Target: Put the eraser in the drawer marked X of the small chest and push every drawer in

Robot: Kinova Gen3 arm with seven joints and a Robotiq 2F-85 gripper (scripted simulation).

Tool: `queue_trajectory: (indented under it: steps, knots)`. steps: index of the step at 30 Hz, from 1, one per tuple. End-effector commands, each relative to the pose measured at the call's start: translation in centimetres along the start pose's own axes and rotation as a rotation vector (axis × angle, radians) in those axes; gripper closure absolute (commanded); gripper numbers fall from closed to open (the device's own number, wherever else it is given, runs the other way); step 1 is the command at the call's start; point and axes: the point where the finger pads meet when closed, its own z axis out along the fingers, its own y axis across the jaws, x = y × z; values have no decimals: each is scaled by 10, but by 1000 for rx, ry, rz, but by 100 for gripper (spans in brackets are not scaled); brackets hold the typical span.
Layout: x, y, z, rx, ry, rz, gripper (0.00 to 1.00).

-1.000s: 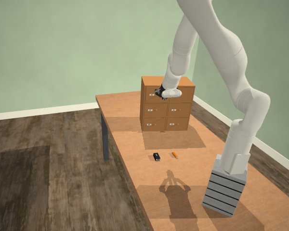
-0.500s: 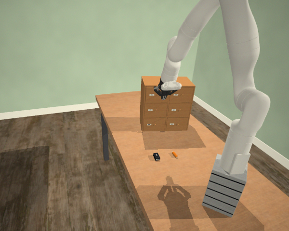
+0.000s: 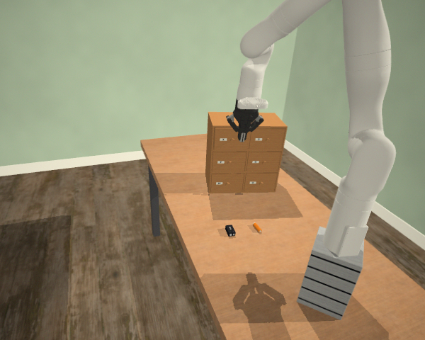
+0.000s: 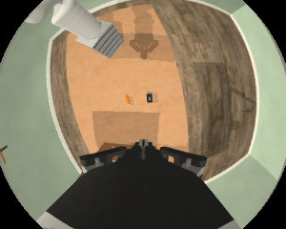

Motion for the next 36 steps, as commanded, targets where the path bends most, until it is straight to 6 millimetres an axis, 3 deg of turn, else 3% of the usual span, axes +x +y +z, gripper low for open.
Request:
queue_trajectory:
  steps: [1,17,36]
  knots:
    - [-15,-9,-6,-1,36,34,100]
    - [-6,-9,-22,-4,186,34,100]
    - [-5,-9,-24,-4,204,34,100]
